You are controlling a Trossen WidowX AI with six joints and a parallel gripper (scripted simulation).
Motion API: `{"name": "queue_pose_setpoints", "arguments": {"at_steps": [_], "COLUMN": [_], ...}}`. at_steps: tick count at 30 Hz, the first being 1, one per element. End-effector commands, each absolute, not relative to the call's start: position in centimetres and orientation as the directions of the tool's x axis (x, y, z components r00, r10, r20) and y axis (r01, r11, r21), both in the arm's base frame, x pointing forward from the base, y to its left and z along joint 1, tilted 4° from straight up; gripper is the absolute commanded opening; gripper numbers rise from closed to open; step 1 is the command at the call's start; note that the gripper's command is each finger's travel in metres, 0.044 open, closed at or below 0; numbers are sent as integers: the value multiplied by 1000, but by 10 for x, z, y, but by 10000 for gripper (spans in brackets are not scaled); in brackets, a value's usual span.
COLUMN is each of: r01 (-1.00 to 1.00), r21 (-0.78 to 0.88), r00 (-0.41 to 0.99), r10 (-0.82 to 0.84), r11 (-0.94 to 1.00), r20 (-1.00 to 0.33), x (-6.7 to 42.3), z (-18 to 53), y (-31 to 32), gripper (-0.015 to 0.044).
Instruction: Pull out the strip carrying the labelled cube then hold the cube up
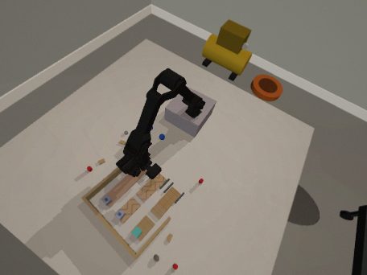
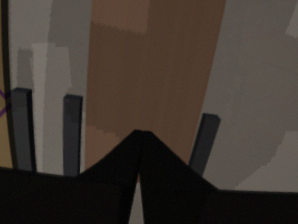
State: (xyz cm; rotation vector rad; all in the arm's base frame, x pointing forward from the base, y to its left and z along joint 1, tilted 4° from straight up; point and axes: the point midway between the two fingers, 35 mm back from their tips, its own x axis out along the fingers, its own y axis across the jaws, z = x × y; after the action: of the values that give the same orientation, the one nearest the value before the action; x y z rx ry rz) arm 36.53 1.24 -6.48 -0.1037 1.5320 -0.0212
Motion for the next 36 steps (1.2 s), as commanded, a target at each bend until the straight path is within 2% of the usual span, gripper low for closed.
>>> {"name": "queue_pose_setpoints", "arguments": {"at_steps": [1, 36], "r01": [-53, -53], "r21": [-76, -76], "r00": [37, 36], "r10": [-74, -74], "r11": [996, 996], "r20": [-997, -997], "x": [364, 358], "z": [-66, -70], "y": [13, 12], "gripper": [0, 0]}}
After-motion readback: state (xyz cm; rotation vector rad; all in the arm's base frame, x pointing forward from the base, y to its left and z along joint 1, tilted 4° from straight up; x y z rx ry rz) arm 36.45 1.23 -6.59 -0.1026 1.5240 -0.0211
